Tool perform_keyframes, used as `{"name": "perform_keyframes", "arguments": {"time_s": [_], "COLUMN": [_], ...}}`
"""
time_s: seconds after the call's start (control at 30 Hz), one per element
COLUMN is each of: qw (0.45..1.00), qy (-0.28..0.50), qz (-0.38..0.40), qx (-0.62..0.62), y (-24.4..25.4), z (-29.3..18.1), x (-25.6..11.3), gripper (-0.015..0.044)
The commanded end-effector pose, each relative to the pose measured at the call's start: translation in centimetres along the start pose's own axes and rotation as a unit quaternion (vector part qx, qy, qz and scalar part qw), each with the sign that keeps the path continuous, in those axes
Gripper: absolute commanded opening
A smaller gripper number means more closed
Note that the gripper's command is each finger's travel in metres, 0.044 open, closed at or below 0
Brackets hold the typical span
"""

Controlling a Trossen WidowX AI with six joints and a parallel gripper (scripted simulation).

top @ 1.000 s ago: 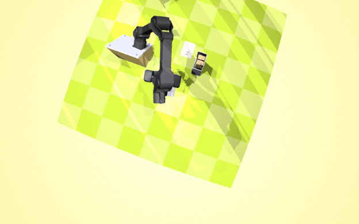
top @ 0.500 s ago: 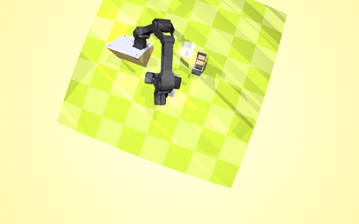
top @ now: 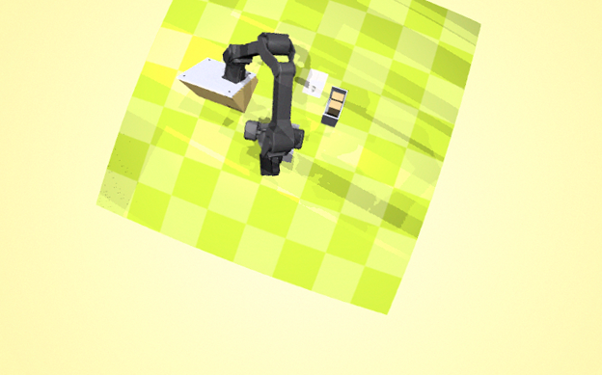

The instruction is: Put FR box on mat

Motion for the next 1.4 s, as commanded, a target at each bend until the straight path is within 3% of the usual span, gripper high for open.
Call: {"name": "perform_keyframes", "arguments": {"time_s": [0.0,0.9,1.37], "qw": [1.000,1.000,1.000], "qy": [0.001,0.003,0.002], "qz": [0.000,0.000,-0.001], "qx": [0.002,0.002,0.000], "y": [0.1,-0.2,-0.2], "z": [-0.3,-2.1,-1.8], "x": [0.8,4.8,4.4], "gripper": [0.0440,0.0440,0.0440]}}
Point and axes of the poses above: the point midway between the two fingers, 35 mm back from their tips, its own x axis out along the fingers, its own y axis across the jaws, z = x × y, the point moved 6 cm from there along -x, back along the fingers, and after that the axes turned 10 degrees about x, right-handed, at the moved point
